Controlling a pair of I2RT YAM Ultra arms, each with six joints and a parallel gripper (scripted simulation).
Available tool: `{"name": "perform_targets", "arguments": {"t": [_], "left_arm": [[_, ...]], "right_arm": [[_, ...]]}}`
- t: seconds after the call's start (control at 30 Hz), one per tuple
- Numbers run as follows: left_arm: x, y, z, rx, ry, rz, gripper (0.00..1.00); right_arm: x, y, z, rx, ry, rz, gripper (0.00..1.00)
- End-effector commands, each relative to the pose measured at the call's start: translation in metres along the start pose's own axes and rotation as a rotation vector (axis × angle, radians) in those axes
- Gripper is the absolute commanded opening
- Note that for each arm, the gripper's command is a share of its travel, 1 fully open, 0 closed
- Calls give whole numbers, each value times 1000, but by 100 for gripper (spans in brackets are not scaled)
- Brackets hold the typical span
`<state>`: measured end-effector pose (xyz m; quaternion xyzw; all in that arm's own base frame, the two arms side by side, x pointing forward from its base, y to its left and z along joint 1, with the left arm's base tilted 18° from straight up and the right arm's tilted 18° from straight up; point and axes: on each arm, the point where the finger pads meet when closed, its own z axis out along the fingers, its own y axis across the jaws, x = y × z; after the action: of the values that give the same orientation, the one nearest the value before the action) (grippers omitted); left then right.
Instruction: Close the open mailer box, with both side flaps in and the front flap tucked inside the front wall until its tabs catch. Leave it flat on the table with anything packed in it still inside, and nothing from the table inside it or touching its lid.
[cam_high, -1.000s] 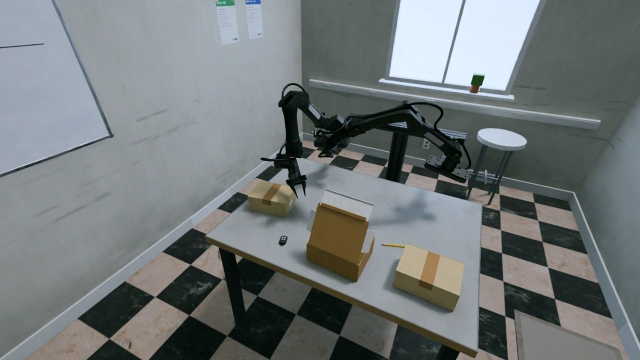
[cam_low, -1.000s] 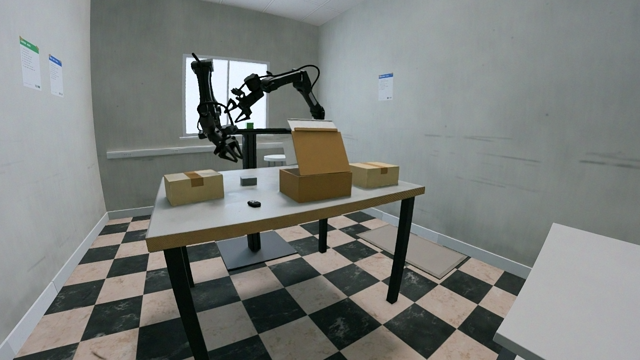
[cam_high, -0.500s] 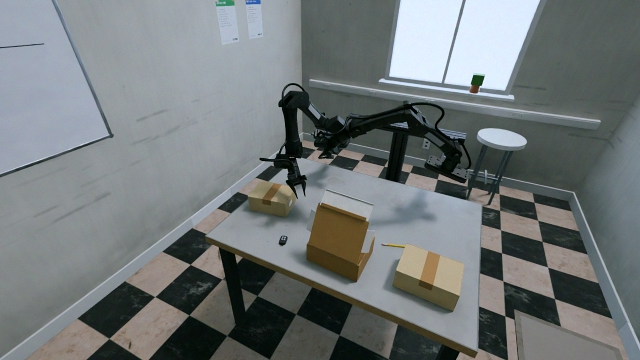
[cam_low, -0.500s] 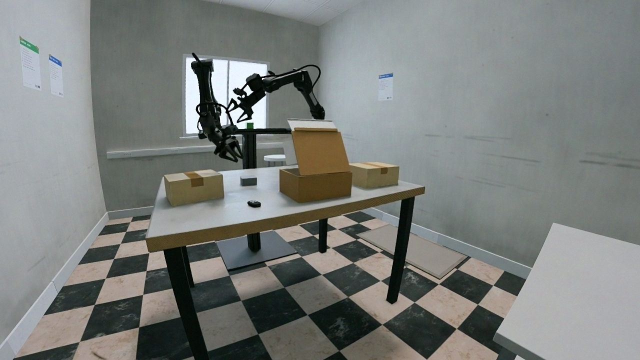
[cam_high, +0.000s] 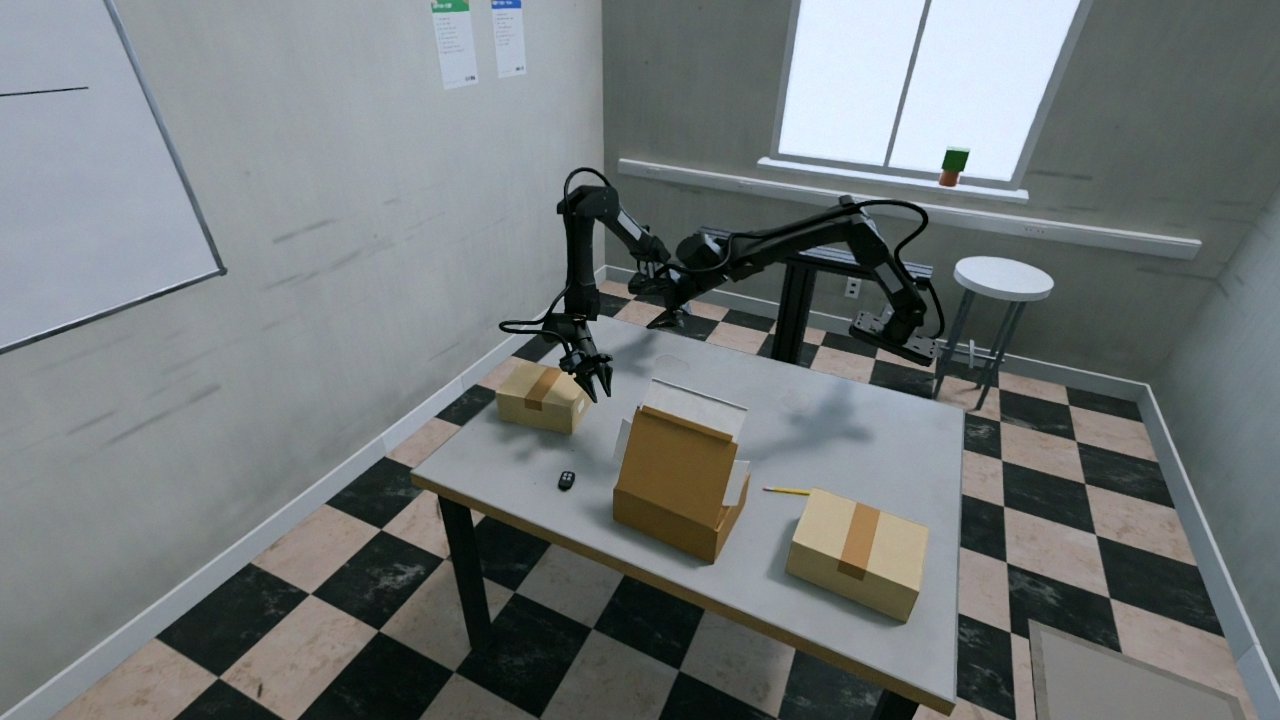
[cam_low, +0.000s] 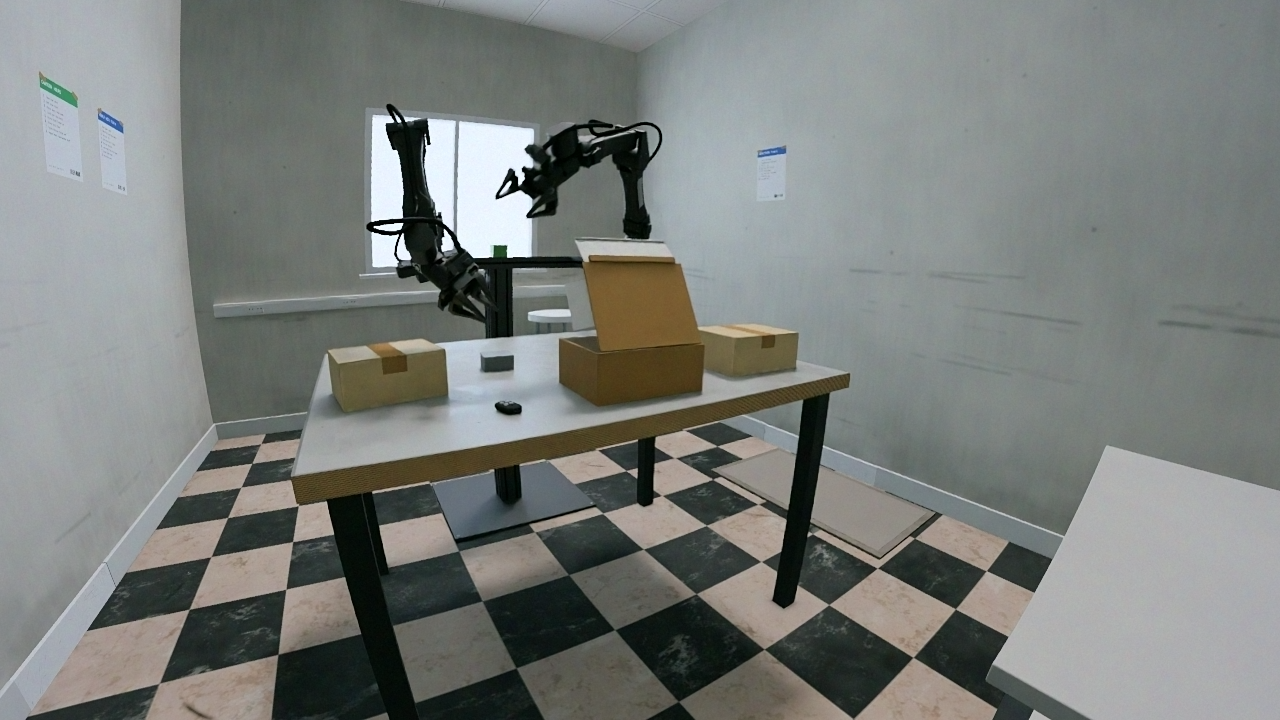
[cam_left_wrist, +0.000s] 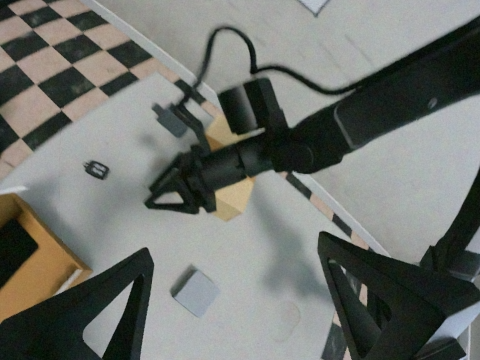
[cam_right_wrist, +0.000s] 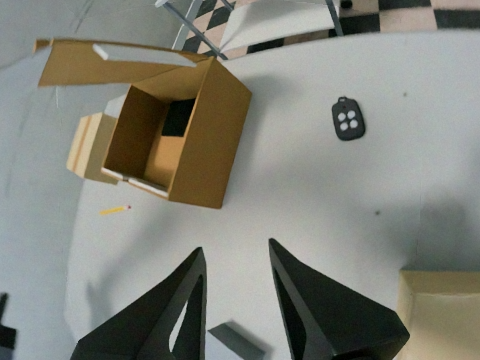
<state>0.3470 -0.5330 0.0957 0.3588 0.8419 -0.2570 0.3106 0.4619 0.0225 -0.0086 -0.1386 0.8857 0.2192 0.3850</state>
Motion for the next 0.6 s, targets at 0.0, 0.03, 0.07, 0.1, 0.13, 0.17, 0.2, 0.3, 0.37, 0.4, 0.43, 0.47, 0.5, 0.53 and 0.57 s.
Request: {"name": "perform_targets", "arguments": {"t": [0.0, 0.03, 0.07, 0.1, 0.13, 0.17, 0.2, 0.3, 0.37, 0.4, 0.43, 0.47, 0.5, 0.53, 0.57], "left_arm": [[-41, 5, -40, 11, -116, 18, 100], [-49, 19, -49, -26, -141, 10, 100], [-54, 27, -57, -38, -156, 5, 100], [-59, 36, -65, -50, -171, -1, 100], [-66, 44, -75, -60, -191, -4, 100], [-70, 52, -83, -72, -206, -9, 100], [-74, 60, -92, -79, -220, -14, 100], [-87, 84, -119, -116, -269, -26, 100], [-93, 99, -138, -141, -301, -34, 100], [-93, 99, -138, -141, -301, -34, 100], [-93, 99, -138, -141, -301, -34, 100], [-98, 99, -148, -133, -318, -30, 100], [-97, 108, -155, -143, -320, -39, 100], [-99, 118, -165, -162, -335, -46, 100], [-101, 126, -175, -177, -352, -49, 100]], "right_arm": [[-1, 13, 12, -74, 36, 143, 38], [-5, 15, 14, -81, 37, 168, 38], [-8, 16, 15, -86, 40, 196, 38], [-10, 17, 16, -91, 43, 224, 38], [-13, 18, 18, -97, 45, 252, 38], [-15, 19, 19, -102, 49, 280, 38], [-18, 20, 20, -107, 52, 308, 38], [-26, 23, 24, -121, 64, 394, 38], [-31, 25, 26, -131, 73, 453, 38], [-31, 25, 26, -131, 73, 453, 38], [-31, 25, 26, -131, 73, 453, 38], [-34, 25, 26, -134, 76, 483, 38], [-35, 28, 29, -140, 86, 513, 38], [-39, 30, 29, -145, 87, 540, 38], [-42, 31, 30, -149, 93, 570, 38]]}}
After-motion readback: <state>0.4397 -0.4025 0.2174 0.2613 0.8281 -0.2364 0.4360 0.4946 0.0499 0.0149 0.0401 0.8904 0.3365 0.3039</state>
